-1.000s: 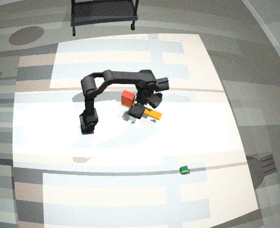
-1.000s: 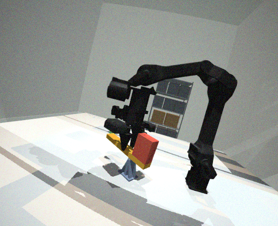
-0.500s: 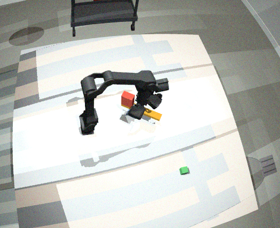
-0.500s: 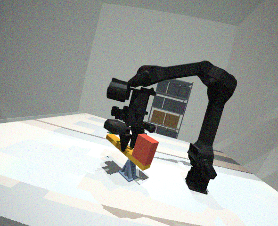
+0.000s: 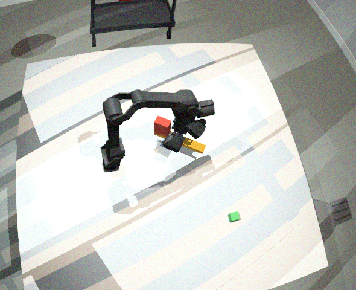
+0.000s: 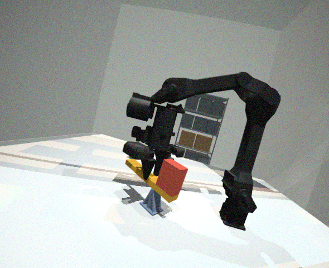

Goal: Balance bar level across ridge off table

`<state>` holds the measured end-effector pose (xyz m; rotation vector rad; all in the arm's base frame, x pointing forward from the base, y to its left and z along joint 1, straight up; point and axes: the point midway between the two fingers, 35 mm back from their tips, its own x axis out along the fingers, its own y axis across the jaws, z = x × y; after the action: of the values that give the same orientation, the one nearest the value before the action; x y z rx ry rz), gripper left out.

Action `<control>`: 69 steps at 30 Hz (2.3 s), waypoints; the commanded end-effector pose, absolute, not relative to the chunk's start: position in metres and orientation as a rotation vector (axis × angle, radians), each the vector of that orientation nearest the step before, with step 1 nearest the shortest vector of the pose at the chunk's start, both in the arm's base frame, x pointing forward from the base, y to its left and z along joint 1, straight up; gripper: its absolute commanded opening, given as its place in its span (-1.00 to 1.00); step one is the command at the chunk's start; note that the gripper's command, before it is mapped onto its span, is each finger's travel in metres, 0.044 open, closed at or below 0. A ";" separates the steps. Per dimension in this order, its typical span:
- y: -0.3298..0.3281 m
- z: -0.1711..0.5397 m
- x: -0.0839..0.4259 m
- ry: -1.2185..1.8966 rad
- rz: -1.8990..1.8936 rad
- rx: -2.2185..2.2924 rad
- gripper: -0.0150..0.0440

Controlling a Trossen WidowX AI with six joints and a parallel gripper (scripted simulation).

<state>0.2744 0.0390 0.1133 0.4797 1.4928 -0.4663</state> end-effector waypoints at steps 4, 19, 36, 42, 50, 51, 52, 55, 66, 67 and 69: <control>0.040 0.112 0.274 1.493 -0.466 0.485 -0.49; 0.040 0.111 0.274 1.493 -0.466 0.485 -0.49; 0.039 0.109 0.275 1.493 -0.466 0.485 -0.49; 0.039 0.109 0.275 1.493 -0.466 0.485 -0.49; 0.039 0.108 0.275 1.493 -0.466 0.485 -0.49; 0.039 0.108 0.275 1.493 -0.466 0.485 -0.49; 0.039 0.108 0.275 1.493 -0.466 0.485 -0.49; 0.039 0.108 0.275 1.493 -0.466 0.485 -0.49; 0.039 0.107 0.275 1.493 -0.466 0.485 -0.49; 0.039 0.107 0.275 1.493 -0.466 0.485 -0.49; 0.039 0.107 0.275 1.493 -0.466 0.485 -0.49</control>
<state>0.2746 0.0390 0.1098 0.4836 1.4905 -0.4642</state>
